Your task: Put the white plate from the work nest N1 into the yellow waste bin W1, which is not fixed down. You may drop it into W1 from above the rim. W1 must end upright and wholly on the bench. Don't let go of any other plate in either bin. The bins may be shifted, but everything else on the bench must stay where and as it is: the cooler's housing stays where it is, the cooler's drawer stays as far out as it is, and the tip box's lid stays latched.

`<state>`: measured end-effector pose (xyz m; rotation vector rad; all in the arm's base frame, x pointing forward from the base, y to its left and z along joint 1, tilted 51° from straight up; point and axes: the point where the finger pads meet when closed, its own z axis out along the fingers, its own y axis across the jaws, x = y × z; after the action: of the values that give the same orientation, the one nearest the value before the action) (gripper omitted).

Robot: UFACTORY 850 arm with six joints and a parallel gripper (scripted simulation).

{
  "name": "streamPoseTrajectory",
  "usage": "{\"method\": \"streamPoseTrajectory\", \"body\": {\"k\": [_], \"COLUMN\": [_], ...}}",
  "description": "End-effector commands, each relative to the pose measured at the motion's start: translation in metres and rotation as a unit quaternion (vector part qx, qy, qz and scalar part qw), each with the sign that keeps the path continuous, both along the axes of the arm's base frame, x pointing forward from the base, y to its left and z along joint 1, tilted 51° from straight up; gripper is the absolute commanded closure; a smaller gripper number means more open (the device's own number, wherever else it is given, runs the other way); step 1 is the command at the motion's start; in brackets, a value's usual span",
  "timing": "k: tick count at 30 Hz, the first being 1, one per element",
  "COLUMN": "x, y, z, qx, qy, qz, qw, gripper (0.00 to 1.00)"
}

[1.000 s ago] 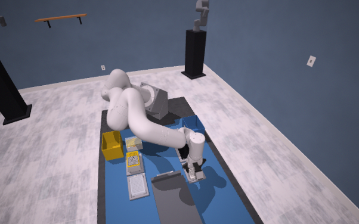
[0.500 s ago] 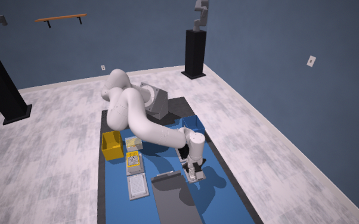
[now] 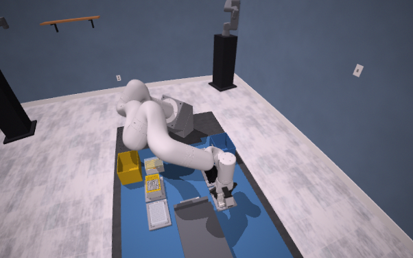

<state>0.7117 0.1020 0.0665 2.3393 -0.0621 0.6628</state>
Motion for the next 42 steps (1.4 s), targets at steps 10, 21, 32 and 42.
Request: {"method": "streamPoseTrajectory", "body": {"k": [10,21,32,42], "x": [-0.003,-0.006,-0.008,-0.012], "y": [0.006,0.01,0.012,0.019], "z": [0.005,0.009,0.012,0.018], "qx": [0.0,0.0,0.0,0.0], "qy": [0.0,0.0,0.0,0.0], "qz": [0.0,0.0,0.0,0.0], "qw": [1.0,1.0,1.0,1.0], "gripper": [1.0,1.0,1.0,1.0]}}
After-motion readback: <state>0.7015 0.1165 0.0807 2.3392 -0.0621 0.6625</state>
